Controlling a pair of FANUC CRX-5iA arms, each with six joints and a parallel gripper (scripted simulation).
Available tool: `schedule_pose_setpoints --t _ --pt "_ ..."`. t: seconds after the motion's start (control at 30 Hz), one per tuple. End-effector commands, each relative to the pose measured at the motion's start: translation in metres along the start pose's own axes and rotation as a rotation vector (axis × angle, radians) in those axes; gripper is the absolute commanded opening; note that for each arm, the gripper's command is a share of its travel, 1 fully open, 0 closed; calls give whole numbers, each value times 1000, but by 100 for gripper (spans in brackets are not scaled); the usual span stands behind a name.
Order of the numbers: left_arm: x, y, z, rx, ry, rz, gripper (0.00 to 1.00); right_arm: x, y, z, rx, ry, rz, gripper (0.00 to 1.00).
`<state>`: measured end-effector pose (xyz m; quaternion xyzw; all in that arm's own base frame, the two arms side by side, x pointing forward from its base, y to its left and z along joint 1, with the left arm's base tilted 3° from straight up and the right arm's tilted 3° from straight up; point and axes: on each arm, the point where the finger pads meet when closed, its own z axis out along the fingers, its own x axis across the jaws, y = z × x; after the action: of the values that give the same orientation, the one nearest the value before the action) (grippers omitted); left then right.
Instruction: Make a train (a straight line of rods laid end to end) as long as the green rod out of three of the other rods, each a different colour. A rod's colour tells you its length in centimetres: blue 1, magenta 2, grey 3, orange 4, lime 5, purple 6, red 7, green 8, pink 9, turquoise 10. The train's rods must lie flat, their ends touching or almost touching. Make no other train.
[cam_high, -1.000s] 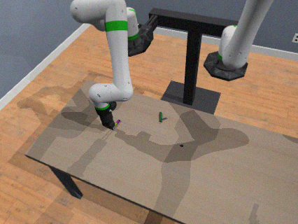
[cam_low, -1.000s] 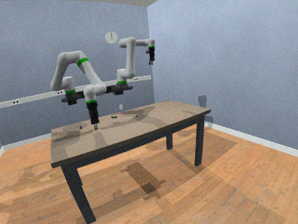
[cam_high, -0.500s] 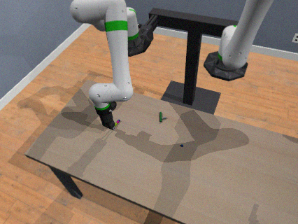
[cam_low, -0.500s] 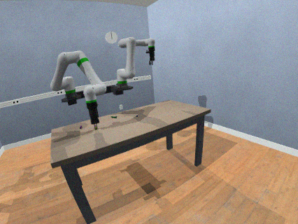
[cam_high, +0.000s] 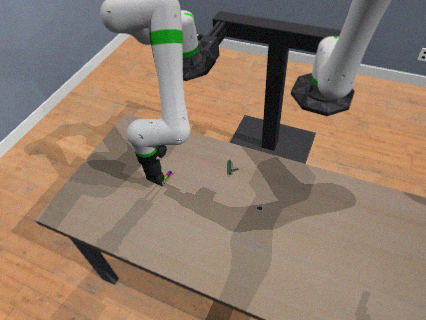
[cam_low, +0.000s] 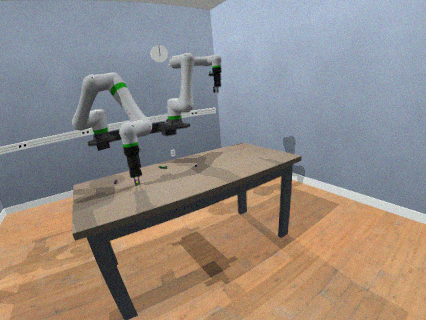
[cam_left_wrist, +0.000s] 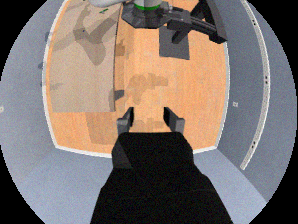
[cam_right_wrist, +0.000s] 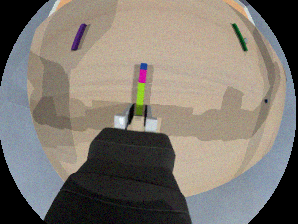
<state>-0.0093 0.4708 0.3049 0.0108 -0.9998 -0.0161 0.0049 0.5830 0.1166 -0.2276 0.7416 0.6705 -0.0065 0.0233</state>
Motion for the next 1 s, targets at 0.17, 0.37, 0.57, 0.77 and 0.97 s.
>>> schedule_pose_setpoints --t 0.17,0.37,0.57,0.77,0.97 --pt "0 0 -1 -2 0 0 100 0 1 -1 -2 1 0 54" --pt "0 0 -1 -2 0 0 100 0 1 -2 -2 1 0 54" --pt "0 0 -1 -2 0 0 100 0 1 -9 -2 1 0 54" --pt "0 0 -1 -2 0 0 100 0 1 -34 -2 1 0 54" --pt "0 0 -1 -2 0 0 100 0 1 -66 -2 1 0 54"
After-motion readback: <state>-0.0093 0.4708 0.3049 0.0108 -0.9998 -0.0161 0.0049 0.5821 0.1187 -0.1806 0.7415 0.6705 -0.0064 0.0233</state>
